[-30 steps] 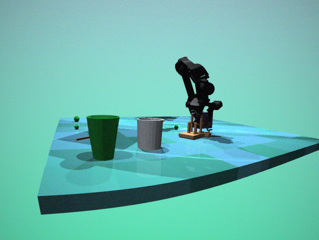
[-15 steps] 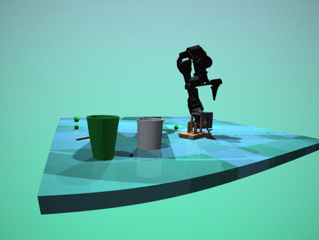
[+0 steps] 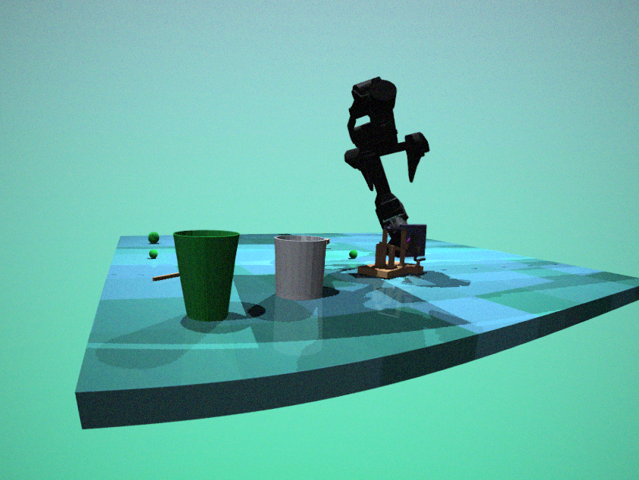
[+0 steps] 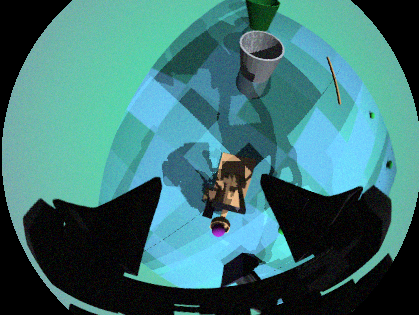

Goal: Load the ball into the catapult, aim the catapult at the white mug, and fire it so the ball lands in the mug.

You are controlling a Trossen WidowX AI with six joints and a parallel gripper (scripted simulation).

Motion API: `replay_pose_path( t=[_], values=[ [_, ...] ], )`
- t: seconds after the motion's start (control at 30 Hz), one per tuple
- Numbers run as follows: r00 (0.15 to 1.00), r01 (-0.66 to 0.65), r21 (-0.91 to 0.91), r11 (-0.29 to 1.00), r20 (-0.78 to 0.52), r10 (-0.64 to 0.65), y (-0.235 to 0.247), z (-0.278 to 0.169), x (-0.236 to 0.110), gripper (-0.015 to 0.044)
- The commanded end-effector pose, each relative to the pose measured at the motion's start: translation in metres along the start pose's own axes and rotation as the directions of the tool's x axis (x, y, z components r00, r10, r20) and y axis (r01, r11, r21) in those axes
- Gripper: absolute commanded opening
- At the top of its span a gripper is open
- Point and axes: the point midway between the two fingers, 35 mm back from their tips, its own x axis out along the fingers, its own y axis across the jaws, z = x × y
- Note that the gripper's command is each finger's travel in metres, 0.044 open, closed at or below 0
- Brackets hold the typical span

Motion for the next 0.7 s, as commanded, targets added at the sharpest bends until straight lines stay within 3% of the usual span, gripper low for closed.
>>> replay_pose_path(
  t=[0.0, 0.4, 0.67],
  values=[
    [0.993, 0.013, -0.045, 0.999, 0.115, -0.008, -0.009, 0.036, -0.006, 0.0440],
    [0.890, 0.180, -0.105, 0.978, 0.441, -0.116, -0.061, 0.140, -0.041, 0.0440],
    [0.876, 0.193, -0.103, 0.976, 0.466, -0.124, -0.065, 0.150, -0.040, 0.0440]
  ],
)
